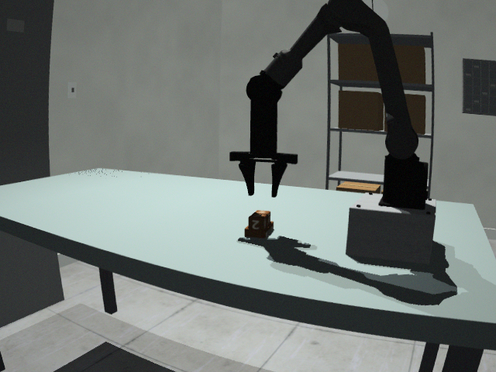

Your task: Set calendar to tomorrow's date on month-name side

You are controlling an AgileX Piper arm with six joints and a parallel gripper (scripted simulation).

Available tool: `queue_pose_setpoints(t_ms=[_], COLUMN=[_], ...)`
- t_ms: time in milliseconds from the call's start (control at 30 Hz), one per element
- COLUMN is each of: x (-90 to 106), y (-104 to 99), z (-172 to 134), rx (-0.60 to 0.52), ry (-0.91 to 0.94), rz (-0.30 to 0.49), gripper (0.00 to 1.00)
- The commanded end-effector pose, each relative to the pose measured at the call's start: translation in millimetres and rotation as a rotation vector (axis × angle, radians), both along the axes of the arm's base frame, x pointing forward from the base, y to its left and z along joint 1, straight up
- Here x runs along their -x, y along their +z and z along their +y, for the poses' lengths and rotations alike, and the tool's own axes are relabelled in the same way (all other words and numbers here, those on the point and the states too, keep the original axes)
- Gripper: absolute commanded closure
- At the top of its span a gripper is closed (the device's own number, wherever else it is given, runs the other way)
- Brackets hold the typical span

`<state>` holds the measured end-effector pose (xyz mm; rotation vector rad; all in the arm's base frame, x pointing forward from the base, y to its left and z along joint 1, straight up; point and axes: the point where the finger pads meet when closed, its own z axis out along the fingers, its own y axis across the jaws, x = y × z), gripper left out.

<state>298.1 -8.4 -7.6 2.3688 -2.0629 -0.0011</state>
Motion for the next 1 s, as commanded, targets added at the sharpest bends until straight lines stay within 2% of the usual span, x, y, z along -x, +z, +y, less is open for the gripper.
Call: queue_pose_setpoints(t_ms=[0,567,967], x=[0.2,-0.6,-1.1], y=[-4,-24,-29], z=[0,-1,-1], rx=[0.000,0.000,0.000], ry=[0.001,0.001,0.001], rz=[0.001,0.001,-0.001], gripper=[0.36,0.36,0.36])
